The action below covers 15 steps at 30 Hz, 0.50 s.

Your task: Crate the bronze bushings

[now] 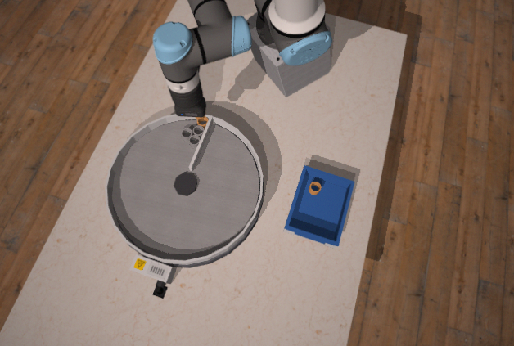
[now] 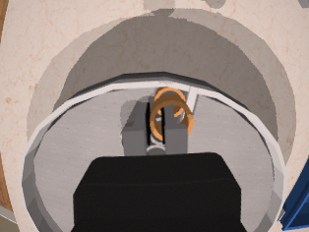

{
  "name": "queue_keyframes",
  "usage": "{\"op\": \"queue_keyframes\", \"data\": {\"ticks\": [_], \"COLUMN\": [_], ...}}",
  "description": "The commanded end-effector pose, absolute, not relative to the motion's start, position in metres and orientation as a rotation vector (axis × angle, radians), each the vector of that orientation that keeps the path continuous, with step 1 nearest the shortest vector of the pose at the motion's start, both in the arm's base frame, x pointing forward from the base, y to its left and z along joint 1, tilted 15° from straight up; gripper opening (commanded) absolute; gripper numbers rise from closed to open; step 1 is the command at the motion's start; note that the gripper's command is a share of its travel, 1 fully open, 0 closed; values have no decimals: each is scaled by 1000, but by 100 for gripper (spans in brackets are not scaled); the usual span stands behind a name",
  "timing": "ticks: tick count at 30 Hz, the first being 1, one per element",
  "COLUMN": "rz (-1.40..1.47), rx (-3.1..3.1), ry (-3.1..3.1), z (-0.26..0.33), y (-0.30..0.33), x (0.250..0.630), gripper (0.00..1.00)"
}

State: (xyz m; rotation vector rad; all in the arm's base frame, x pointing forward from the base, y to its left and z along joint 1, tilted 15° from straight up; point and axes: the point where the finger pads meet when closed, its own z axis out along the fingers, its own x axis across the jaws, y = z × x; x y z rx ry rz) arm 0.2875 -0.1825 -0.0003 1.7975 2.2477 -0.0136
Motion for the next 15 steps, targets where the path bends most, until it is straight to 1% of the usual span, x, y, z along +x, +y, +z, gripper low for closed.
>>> {"op": "queue_keyframes", "data": {"ticks": [1,15], "rz": [-14,-14], "rx": [1796,1797], "ry": [2247,2247], "z": [10,17], "y": [-181,-180], "x": [286,284], "gripper": [0,0]}}
